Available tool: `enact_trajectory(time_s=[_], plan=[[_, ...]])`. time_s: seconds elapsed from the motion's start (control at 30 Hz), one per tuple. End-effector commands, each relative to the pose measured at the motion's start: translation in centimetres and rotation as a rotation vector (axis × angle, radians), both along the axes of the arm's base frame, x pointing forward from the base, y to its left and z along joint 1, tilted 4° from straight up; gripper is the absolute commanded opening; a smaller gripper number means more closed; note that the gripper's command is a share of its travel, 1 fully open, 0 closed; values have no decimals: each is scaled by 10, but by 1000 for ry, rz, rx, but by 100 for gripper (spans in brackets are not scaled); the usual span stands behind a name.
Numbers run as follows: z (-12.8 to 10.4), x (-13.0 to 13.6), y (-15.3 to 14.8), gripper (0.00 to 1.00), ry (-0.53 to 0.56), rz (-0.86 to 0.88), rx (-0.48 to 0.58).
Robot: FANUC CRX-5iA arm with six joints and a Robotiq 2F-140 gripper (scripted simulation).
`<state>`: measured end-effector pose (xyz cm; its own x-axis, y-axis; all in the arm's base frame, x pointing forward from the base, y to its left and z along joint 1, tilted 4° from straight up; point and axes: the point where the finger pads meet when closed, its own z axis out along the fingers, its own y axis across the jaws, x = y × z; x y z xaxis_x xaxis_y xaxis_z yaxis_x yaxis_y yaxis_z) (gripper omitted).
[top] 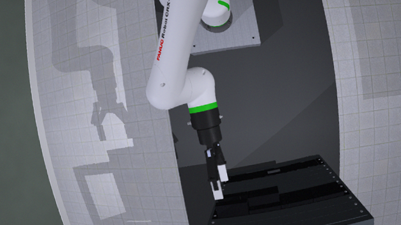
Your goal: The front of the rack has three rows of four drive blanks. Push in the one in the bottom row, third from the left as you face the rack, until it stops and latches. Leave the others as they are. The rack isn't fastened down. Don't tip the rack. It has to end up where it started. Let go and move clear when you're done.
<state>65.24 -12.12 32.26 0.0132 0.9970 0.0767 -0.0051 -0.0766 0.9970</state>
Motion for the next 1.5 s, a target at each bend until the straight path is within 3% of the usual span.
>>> enact_trajectory(time_s=[0.0, 0.33, 0.37, 1.47], plan=[[1, 0, 0, 100, -2, 0, 0], [1, 0, 0, 100, -2, 0, 0], [1, 0, 0, 10, -2, 0, 0], [1, 0, 0, 10, -2, 0, 0]])
